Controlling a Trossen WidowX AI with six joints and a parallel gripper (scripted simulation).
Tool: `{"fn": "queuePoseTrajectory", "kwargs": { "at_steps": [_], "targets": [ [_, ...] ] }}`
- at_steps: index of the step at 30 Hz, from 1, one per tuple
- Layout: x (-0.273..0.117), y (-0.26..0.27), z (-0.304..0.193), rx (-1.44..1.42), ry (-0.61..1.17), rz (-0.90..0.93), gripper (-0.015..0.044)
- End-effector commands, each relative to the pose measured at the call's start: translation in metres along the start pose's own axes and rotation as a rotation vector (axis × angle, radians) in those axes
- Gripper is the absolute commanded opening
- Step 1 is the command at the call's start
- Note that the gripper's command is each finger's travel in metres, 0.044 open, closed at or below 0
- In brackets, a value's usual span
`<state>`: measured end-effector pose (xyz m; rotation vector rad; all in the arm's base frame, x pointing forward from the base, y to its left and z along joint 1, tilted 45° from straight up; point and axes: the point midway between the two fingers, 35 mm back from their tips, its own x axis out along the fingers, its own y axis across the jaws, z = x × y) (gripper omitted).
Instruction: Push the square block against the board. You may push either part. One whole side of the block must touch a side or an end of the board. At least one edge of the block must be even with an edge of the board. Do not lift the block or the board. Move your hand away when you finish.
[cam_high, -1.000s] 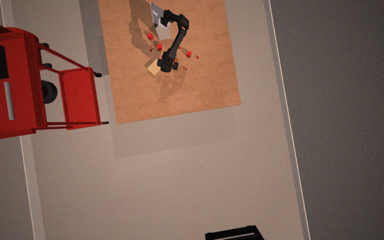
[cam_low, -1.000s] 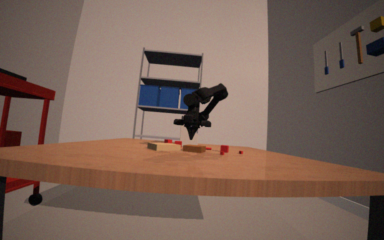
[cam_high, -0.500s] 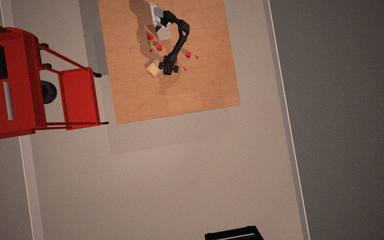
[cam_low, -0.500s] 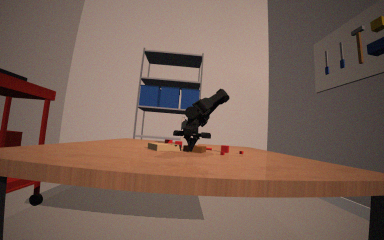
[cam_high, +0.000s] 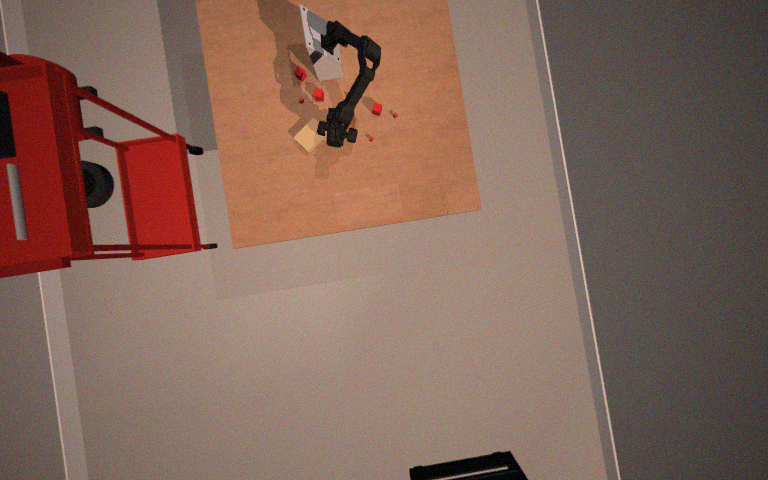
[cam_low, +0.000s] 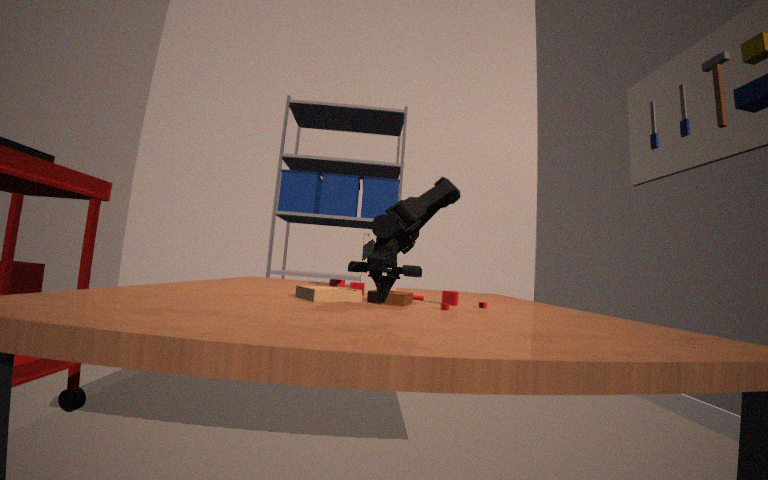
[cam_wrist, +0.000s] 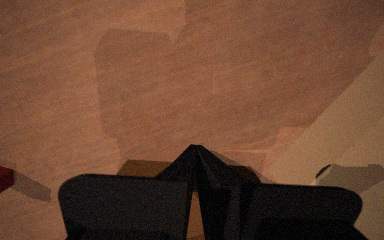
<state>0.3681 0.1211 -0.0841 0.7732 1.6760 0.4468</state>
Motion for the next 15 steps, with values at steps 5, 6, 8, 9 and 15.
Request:
{"fn": "queuePoseTrajectory", "kwargs": {
  "at_steps": [5, 6, 8, 9, 15],
  "targets": [
    [0.000, 0.003, -0.012, -0.001, 0.002, 0.003, 0.0000],
    [0.000, 0.003, -0.013, -0.001, 0.002, 0.003, 0.0000],
    [0.000, 0.003, -0.016, -0.001, 0.002, 0.003, 0.0000],
    [0.000, 0.003, -0.017, -0.001, 0.002, 0.003, 0.0000],
    [0.000, 0.002, -0.026, -0.001, 0.003, 0.003, 0.0000]
  ]
}}
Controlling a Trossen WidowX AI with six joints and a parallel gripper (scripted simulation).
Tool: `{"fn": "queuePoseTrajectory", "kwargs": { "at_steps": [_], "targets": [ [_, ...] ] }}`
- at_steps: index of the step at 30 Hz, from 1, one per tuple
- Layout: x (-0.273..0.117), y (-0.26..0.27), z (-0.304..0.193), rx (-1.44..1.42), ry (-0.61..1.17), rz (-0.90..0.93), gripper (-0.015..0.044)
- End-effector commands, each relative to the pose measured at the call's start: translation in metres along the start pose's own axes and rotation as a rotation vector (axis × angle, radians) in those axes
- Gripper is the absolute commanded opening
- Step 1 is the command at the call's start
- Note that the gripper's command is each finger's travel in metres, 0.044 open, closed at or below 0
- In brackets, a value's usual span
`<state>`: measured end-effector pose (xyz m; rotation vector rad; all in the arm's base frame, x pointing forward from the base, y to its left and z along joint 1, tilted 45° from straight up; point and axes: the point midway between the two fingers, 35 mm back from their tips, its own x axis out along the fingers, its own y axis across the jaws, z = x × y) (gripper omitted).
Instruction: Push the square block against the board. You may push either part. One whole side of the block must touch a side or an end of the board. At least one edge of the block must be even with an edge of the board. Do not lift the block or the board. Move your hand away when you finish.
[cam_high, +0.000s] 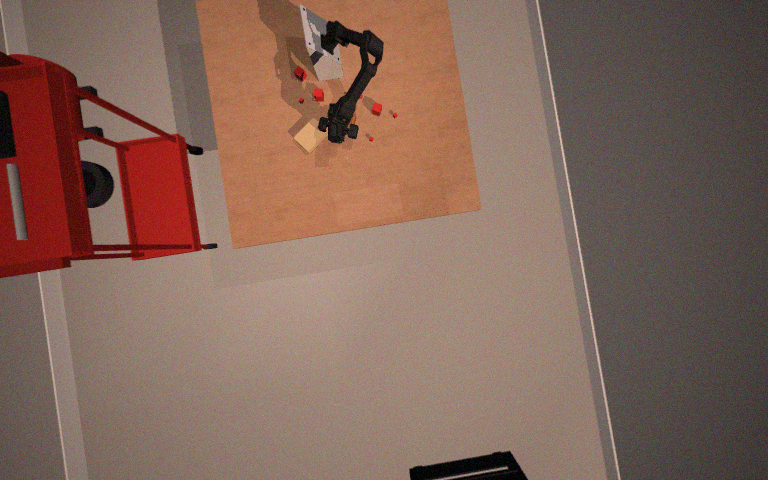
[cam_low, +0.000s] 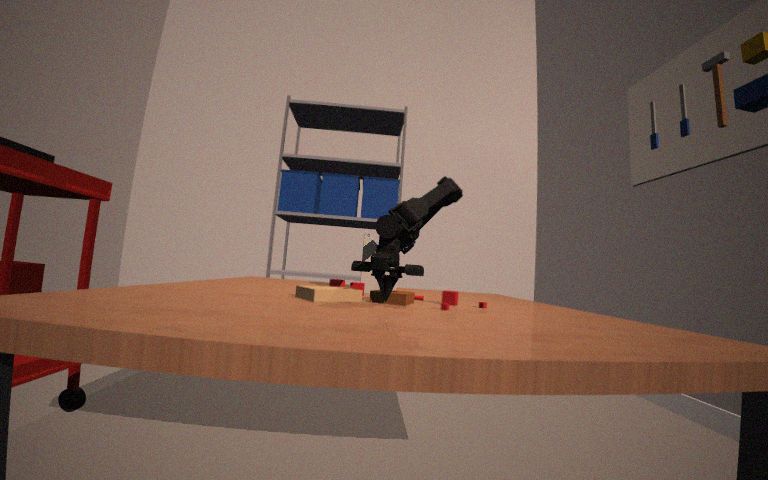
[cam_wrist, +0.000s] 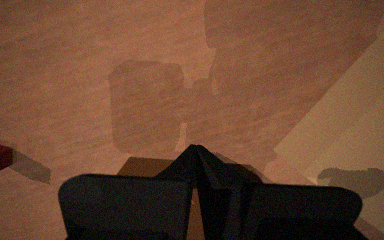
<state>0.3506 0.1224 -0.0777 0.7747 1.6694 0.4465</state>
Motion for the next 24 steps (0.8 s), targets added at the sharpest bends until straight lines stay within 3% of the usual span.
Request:
{"fn": "queuePoseTrajectory", "kwargs": {
  "at_steps": [1, 24],
  "targets": [
    [0.002, 0.002, -0.008, 0.000, 0.009, 0.001, 0.0000],
    [0.002, 0.001, -0.023, 0.001, 0.009, 0.001, 0.0000]
  ]
}}
